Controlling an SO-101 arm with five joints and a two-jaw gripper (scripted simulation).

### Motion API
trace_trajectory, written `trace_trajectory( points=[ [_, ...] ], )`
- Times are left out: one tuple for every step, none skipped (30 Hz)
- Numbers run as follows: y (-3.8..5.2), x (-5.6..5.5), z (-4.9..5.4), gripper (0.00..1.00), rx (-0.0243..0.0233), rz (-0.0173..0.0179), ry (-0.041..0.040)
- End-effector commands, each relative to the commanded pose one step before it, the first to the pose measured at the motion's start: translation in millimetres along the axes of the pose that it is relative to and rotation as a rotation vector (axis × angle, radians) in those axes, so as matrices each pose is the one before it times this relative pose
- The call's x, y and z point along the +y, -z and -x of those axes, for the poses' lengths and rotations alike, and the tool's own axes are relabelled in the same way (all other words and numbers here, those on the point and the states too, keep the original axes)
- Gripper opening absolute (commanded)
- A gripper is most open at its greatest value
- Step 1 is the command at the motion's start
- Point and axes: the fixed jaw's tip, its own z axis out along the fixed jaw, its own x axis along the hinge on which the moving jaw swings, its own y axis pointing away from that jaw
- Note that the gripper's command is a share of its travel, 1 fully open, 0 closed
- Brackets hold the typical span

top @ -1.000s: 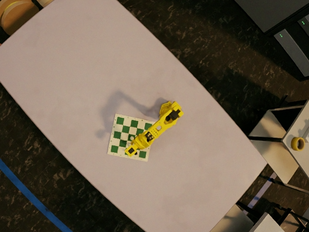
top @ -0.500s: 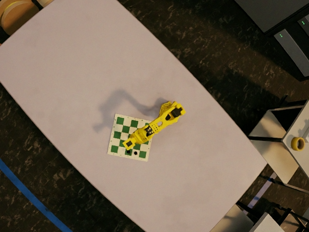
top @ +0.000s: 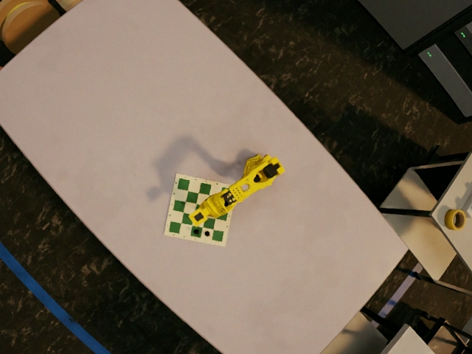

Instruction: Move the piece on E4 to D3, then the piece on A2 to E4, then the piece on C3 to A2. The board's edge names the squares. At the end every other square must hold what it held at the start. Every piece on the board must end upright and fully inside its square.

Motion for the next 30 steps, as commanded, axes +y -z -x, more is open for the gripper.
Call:
trace_trajectory(
  points=[
    [0.473,-2.34,-1.06,0.09,-0.00453,-0.00473,-0.00950],
    [0.026,0.05,0.42,0.09,-0.00005,0.00011,0.00017],
    [0.029,0.05,0.49,0.09,-0.00004,0.00012,0.00020],
    [0.000,0.00,0.00,0.09,0.00000,0.00000,0.00000],
    [0.000,0.00,0.00,0.09,0.00000,0.00000,0.00000],
    [0.029,0.05,0.49,0.09,-0.00005,0.00013,0.00020],
    [0.023,0.05,0.41,0.09,-0.00003,0.00010,0.00017],
    [0.016,0.03,0.28,0.09,-0.00003,0.00007,0.00012],
    [0.007,0.01,0.13,0.09,-0.00001,0.00003,0.00006],
    [0.002,0.00,0.02,0.09,-0.00001,0.00001,0.00001],
    [0.000,0.00,0.00,0.09,0.00001,0.00000,0.00000],
    [0.000,0.00,0.00,0.09,-0.00001,0.00000,0.00000],
    [0.000,0.00,0.00,0.09,0.00001,0.00000,0.00000],
    [-0.003,0.00,0.00,0.09,-0.00001,0.00000,0.00000],
    [-0.026,0.00,-0.01,0.09,0.00001,0.00000,0.00000],
    [-0.066,0.00,-0.03,0.09,-0.00001,0.00000,0.00000],
    [-0.124,0.00,-0.07,0.09,0.00001,0.00000,0.00000],
    [-0.194,0.00,-0.10,0.09,0.00000,0.00000,0.00000],
    [-0.276,0.00,-0.15,0.09,0.00001,0.00000,0.00000],
    [-0.366,0.00,-0.19,0.09,0.00000,0.00000,0.00000],
    [0.000,0.00,0.00,0.09,0.00000,0.00000,0.00000],
    [0.000,0.00,0.00,0.09,0.00000,0.00000,0.00000],
    [-0.464,0.00,-0.25,0.09,0.00001,0.00000,0.00000],
    [-0.564,0.00,-0.30,0.09,0.00000,0.00000,0.00000],
    [-0.667,0.00,-0.37,0.09,0.00001,0.00000,0.00000],
    [-0.768,0.00,-0.43,0.09,0.00000,0.00000,0.00000],
    [-0.869,0.00,-0.49,0.09,0.00002,0.00000,0.00000],
    [-0.964,0.00,-0.56,0.09,0.00001,0.00000,0.00000],
    [-1.055,0.00,-0.63,0.09,0.00003,0.00000,0.00000],
    [-1.137,0.00,-0.69,0.09,0.00002,0.00000,0.00000]
  ],
)
